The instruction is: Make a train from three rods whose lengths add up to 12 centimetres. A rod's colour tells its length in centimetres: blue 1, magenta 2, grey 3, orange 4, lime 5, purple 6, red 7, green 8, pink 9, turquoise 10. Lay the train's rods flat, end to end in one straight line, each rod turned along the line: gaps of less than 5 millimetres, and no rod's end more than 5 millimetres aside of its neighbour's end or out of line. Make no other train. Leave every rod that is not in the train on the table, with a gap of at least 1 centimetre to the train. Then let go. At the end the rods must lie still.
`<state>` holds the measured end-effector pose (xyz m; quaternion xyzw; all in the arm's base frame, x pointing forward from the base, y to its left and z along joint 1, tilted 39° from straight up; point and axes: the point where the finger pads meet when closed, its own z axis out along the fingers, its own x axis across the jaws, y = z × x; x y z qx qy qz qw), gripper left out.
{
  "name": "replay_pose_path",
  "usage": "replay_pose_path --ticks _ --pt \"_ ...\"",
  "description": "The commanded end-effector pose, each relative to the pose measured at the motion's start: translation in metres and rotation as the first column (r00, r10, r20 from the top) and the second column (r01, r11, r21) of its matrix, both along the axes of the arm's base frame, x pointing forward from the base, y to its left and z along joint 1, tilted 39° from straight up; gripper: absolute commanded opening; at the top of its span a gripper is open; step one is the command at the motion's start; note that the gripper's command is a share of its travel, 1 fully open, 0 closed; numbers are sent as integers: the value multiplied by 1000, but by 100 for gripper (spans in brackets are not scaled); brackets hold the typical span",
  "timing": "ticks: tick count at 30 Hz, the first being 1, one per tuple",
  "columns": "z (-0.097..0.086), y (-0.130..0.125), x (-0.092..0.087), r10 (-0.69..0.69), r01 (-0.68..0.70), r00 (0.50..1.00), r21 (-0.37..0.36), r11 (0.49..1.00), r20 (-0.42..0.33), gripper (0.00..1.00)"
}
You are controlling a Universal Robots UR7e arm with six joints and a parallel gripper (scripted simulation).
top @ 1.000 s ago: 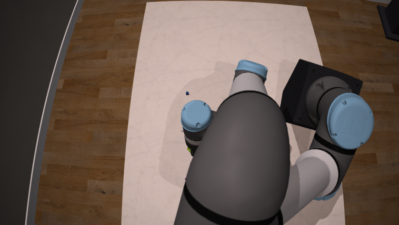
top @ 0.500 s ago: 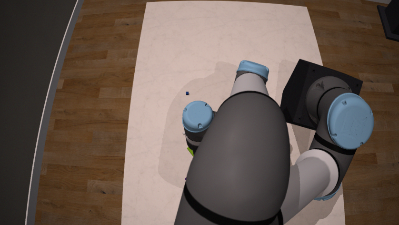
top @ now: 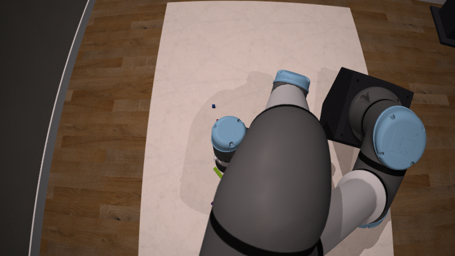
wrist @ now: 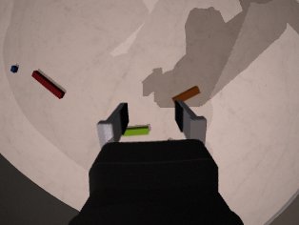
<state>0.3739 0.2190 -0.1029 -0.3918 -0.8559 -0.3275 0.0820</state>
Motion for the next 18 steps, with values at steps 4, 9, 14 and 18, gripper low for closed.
replay_pose_path --ticks 4,9,14,18 --pt "-1 -2 0 162 -159 978 -35 987 129 100" --pt "-2 -3 1 305 -293 923 -83 952 236 100" --pt "-2 -3 2 427 -404 844 -139 904 323 100" --pt "-2 -3 2 517 -482 765 -191 855 384 100"
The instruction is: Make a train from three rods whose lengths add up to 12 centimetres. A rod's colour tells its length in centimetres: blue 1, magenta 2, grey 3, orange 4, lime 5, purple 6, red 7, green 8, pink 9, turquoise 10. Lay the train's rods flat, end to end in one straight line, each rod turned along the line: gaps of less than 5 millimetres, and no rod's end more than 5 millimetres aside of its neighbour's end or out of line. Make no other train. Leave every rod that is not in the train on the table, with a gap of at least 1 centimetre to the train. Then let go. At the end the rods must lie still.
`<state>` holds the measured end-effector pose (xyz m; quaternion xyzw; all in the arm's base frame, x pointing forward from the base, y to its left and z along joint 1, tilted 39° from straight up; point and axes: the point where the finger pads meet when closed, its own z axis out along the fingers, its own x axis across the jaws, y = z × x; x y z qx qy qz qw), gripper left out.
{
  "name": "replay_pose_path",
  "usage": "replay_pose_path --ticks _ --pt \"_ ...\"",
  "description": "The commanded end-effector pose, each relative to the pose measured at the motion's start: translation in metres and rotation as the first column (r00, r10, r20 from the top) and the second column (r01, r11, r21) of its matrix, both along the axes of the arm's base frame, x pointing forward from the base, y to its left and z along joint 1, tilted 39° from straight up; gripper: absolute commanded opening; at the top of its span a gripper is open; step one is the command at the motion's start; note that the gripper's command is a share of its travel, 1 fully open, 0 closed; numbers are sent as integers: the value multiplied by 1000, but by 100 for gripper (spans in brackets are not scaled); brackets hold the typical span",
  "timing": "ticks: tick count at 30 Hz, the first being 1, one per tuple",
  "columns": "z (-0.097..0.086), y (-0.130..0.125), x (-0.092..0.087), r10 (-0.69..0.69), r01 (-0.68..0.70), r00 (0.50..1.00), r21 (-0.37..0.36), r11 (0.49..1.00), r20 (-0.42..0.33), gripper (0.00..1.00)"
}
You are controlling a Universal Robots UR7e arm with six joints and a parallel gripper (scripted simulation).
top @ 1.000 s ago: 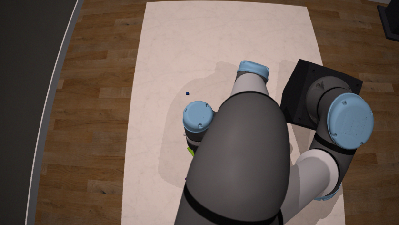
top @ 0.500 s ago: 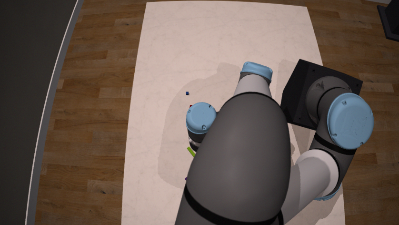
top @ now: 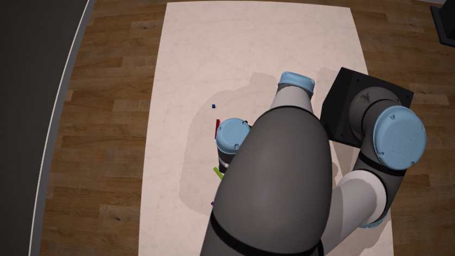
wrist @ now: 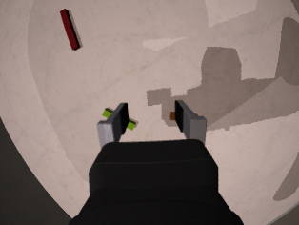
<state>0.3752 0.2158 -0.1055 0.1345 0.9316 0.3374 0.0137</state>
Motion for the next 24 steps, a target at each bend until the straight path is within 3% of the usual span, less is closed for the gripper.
replay_pose_path --ticks 1,7,17,19,24 --pt "0 0 1 103 -102 991 -20 995 83 100" --pt "1 1 2 255 -247 946 -65 967 200 100" --pt "4 4 4 497 -465 785 -178 867 371 100" --pt "4 4 4 497 -465 785 -178 867 371 100" --pt "6 6 4 597 -548 674 -246 799 435 100"
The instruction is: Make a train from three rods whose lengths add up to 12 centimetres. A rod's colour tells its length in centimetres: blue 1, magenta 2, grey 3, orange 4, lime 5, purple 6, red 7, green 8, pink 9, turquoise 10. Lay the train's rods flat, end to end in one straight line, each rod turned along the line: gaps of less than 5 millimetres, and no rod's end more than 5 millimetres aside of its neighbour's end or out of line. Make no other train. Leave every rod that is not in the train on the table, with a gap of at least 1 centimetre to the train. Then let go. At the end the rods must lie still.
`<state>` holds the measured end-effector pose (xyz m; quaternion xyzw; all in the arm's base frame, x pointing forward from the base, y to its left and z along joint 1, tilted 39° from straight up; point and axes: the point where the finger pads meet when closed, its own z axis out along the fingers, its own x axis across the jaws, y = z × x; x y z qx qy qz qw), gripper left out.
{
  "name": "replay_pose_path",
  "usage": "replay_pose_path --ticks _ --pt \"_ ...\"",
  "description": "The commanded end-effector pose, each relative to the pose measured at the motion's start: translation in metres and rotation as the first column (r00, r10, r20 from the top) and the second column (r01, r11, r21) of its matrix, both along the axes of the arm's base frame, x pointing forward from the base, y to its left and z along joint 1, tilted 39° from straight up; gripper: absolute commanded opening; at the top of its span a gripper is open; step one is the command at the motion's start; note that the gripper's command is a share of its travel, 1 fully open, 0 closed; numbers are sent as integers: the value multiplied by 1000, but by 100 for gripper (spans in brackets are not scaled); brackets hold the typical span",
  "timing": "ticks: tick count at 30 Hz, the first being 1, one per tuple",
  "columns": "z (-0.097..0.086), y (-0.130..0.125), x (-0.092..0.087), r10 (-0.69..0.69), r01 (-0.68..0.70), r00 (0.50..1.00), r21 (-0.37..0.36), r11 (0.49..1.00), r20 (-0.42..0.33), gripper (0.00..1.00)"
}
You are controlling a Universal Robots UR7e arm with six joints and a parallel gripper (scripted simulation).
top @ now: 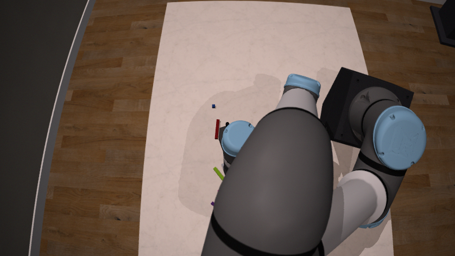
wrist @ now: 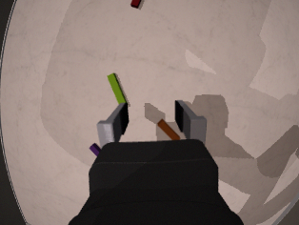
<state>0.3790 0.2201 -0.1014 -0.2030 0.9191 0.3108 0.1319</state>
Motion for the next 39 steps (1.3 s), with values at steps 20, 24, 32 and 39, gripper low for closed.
replay_pose_path --ticks 20,24,32,39 --pt "6 7 0 326 -313 911 -92 945 251 100" --pt "6 7 0 337 -323 905 -97 942 259 100" --pt "6 7 0 340 -326 903 -98 940 262 100" --pt "6 7 0 340 -326 903 -98 940 262 100"
